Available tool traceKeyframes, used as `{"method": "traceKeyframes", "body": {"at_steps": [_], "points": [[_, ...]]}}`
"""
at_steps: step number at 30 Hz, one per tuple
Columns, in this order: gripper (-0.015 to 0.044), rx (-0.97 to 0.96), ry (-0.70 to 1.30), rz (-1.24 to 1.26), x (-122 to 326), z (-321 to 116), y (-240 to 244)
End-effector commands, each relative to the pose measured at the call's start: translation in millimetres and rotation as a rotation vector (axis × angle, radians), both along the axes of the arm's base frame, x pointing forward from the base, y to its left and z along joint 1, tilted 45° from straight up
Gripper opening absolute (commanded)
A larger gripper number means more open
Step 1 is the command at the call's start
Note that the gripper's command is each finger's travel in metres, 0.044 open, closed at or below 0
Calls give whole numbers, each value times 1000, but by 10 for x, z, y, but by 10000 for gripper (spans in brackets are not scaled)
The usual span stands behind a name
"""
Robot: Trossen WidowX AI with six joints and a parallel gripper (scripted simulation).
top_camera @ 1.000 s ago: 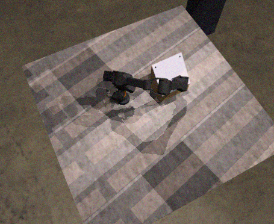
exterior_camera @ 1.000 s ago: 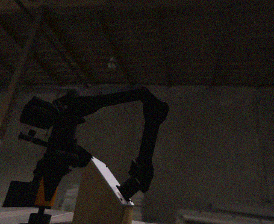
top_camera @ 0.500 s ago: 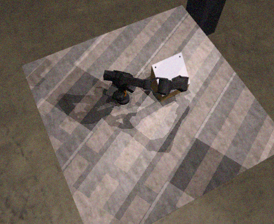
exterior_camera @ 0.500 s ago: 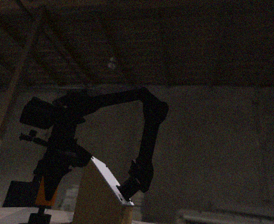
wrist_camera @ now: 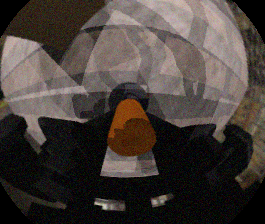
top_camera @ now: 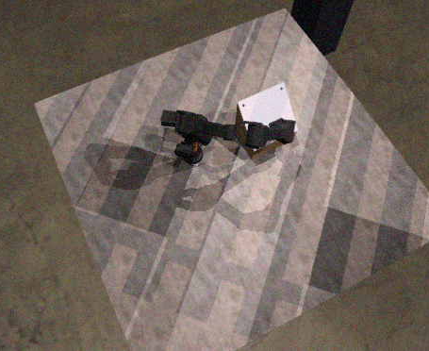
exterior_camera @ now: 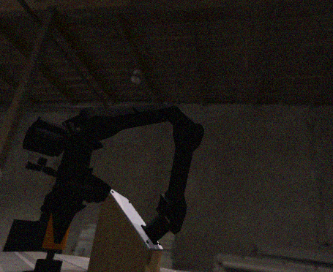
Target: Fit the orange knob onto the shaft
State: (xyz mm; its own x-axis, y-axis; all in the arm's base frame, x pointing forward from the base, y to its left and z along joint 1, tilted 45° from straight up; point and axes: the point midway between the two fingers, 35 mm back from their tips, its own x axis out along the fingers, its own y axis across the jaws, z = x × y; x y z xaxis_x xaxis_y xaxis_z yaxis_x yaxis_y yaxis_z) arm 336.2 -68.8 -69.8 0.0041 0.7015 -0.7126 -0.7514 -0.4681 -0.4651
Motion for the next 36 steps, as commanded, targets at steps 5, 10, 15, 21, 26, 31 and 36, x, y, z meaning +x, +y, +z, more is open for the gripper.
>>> {"method": "traceKeyframes", "body": {"at_steps": [5, 10, 15, 21, 26, 31, 36], "points": [[0, -7, -12, 1, 67, -3, 2], [0, -7, -12, 1, 66, -13, 11], [0, -7, -12, 1, 71, 4, -13], [0, -7, 25, -37, 62, 19, -27], [0, -5, 206, -222, 49, 28, -28], [0, -2, 422, -442, 37, 28, -21], [0, 1, 655, -681, 26, 15, -2]]}}
